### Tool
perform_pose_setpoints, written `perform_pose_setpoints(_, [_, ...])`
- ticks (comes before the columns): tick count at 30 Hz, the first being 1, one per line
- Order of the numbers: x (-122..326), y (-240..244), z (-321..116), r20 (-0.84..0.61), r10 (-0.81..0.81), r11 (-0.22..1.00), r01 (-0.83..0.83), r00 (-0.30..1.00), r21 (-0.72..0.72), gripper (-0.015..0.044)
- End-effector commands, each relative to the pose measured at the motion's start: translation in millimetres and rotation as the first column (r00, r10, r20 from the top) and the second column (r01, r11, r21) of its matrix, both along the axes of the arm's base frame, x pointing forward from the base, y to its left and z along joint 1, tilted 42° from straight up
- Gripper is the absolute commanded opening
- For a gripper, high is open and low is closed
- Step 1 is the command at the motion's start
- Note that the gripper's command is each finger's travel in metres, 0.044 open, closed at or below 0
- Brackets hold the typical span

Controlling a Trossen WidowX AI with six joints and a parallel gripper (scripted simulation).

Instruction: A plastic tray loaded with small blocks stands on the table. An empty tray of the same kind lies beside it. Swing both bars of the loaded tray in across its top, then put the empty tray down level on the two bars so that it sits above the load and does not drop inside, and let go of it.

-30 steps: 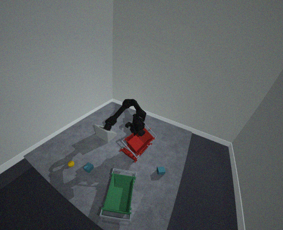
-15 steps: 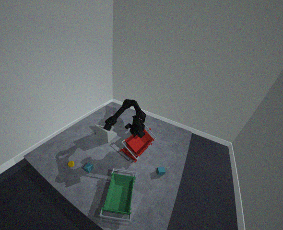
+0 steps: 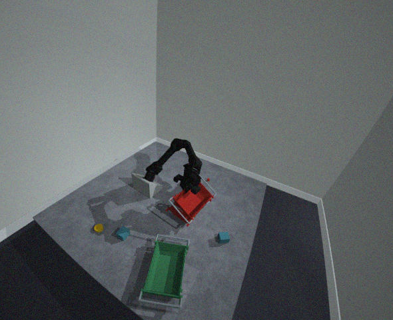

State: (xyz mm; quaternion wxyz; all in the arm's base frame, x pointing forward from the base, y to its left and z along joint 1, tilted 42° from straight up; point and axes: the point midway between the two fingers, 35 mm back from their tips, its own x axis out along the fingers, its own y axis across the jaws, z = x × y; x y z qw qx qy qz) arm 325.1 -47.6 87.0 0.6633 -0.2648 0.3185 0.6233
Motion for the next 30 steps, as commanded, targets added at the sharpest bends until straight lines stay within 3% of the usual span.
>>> perform_pose_setpoints(1, [2.0, -0.4, 0.2, 0.019, -0.019, 1.000, 0.019, 1.000, -0.001, 0.0000])
perform_pose_setpoints(30, [-11.3, 15.8, -16.7, 0.018, -0.018, 1.000, 0.018, 1.000, 0.001, 0.0000])
